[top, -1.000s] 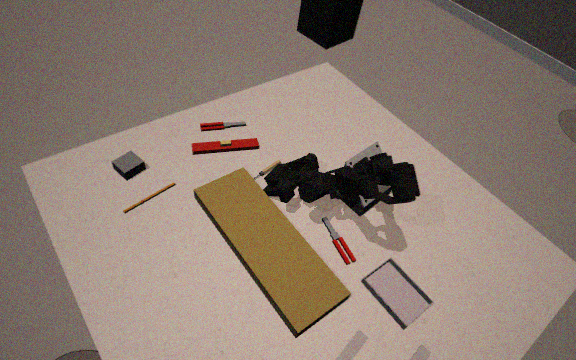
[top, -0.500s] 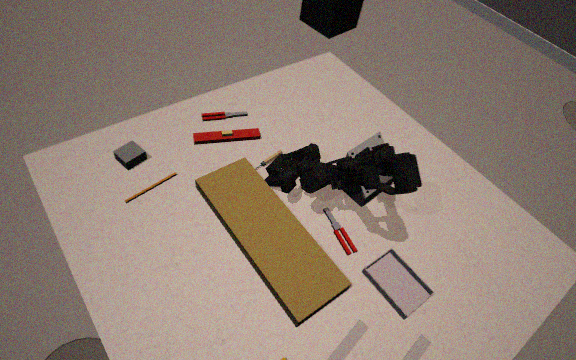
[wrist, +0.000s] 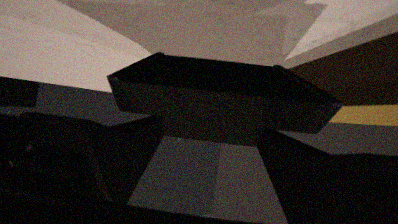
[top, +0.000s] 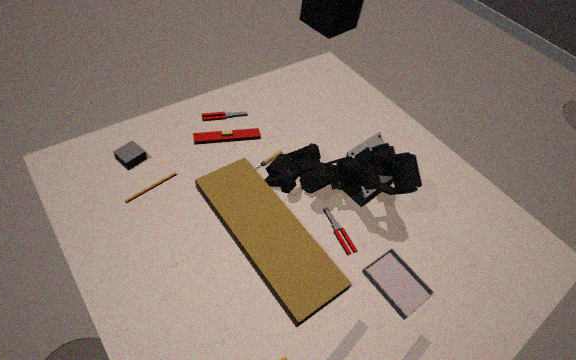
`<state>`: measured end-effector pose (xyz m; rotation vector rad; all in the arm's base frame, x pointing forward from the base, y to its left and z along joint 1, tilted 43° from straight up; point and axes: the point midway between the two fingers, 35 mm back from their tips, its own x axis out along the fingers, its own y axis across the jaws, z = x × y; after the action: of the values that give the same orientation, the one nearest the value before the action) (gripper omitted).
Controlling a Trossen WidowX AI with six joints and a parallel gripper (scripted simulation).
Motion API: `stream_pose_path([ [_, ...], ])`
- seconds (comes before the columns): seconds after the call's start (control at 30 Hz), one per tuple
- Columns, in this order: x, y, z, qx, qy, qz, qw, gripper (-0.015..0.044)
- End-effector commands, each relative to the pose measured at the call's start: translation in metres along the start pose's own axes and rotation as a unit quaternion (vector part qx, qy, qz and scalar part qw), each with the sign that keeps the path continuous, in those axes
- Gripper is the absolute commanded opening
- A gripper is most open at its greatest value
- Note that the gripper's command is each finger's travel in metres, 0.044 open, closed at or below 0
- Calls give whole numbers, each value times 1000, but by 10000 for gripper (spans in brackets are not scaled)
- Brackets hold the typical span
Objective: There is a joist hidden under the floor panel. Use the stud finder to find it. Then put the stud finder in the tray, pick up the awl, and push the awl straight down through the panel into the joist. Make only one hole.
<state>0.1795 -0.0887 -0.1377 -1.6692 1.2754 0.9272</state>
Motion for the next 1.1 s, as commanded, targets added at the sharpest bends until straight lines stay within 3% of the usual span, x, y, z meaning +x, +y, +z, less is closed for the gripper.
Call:
stream_pose_path([
  [0.0, 0, 0, 2, -1, -5, -1, 1000, 378],
  [0.4, 0, 0, 0, 0, 0, 0, 1000, 378],
  [0.5, 0, 0, 0, 0, 0, 0, 1000, 440],
  [1.07, -2, 0, 0, 0, 0, 0, 1000, 440],
])
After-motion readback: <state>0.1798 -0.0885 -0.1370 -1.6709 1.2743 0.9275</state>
